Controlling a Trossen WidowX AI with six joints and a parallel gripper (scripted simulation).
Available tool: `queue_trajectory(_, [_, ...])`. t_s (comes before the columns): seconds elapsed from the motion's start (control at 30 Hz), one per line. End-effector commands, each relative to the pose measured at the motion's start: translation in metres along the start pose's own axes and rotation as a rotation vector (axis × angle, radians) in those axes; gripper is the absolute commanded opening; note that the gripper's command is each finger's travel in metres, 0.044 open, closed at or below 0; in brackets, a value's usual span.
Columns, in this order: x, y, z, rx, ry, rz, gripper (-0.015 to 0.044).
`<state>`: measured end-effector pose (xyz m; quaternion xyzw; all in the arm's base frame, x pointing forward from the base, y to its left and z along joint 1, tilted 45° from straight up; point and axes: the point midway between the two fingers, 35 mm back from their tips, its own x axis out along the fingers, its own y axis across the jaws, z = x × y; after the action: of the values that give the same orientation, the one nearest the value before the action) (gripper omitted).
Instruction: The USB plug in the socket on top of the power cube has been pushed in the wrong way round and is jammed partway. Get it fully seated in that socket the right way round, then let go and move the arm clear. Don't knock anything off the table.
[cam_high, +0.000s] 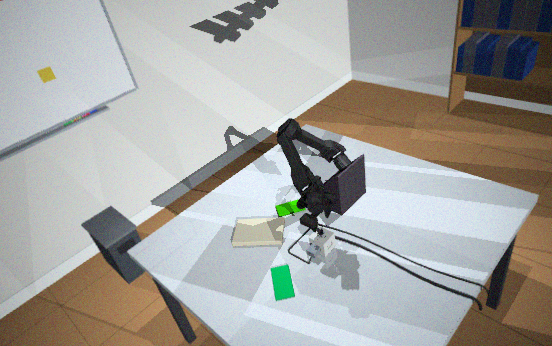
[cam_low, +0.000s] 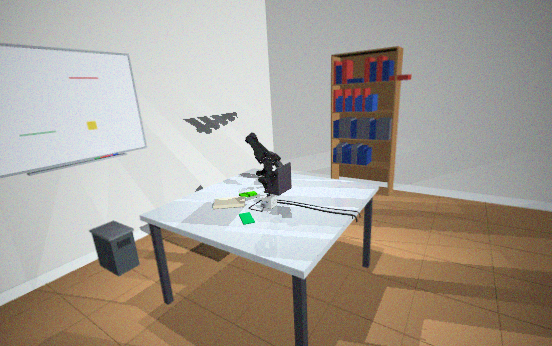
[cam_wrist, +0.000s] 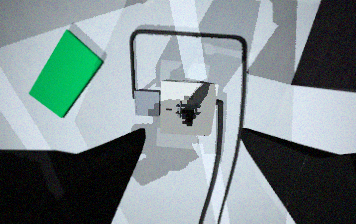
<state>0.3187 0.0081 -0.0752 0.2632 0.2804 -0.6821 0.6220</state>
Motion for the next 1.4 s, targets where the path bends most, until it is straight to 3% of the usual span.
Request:
queue_trajectory(0.0, [0.000, 0.001, 0.000, 0.019, 0.010, 0.000, 0.0440])
queue_trajectory(1.17, [0.030, 0.001, -0.001, 0.019, 0.008, 0.000, 0.0440])
queue_trajectory(1.37, [0.029, 0.001, -0.001, 0.025, 0.012, -0.003, 0.0282])
